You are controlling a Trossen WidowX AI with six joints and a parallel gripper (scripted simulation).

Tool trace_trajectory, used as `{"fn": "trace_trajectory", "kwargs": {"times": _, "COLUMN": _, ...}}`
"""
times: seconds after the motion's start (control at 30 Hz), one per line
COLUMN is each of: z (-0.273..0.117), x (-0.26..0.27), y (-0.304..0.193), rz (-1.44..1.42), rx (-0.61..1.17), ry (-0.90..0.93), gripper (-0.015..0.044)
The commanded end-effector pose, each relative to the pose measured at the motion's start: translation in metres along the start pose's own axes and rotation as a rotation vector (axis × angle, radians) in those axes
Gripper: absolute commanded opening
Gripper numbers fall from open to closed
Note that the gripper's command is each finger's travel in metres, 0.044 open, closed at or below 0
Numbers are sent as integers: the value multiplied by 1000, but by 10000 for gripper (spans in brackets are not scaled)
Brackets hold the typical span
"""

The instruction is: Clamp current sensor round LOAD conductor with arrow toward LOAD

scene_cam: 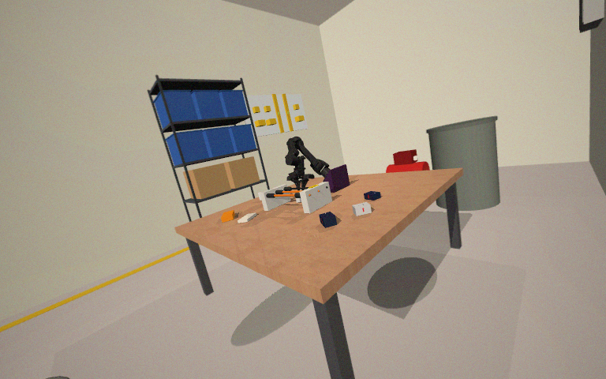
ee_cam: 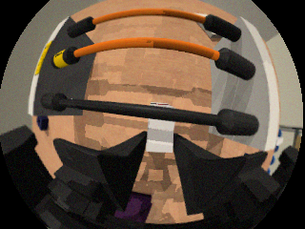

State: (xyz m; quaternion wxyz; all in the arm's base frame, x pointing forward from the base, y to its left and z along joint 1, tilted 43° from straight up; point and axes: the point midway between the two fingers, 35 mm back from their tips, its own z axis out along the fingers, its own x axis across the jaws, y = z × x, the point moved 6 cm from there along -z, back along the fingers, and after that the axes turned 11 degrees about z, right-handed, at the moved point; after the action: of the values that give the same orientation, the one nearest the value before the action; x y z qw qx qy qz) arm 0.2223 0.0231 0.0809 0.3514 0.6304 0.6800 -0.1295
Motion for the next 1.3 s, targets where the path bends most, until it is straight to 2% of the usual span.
{"fn": "trace_trajectory", "kwargs": {"times": 0.0, "z": -1, "x": 0, "y": -2, "rz": 0, "rx": 0, "ry": 0, "gripper": 0}}
{"fn": "trace_trajectory", "kwargs": {"times": 0.47, "z": -16, "x": -8, "y": -53, "rz": 3, "rx": -2, "ry": -1, "gripper": 0}}
{"fn": "trace_trajectory", "kwargs": {"times": 0.77, "z": -12, "x": -9, "y": -56, "rz": 3, "rx": -2, "ry": -2, "gripper": 0}}
{"fn": "trace_trajectory", "kwargs": {"times": 1.13, "z": -15, "x": -9, "y": -55, "rz": 6, "rx": -1, "ry": 2, "gripper": 287}}
{"fn": "trace_trajectory", "kwargs": {"times": 1.27, "z": -15, "x": -9, "y": -55, "rz": 6, "rx": -1, "ry": 2, "gripper": 287}}
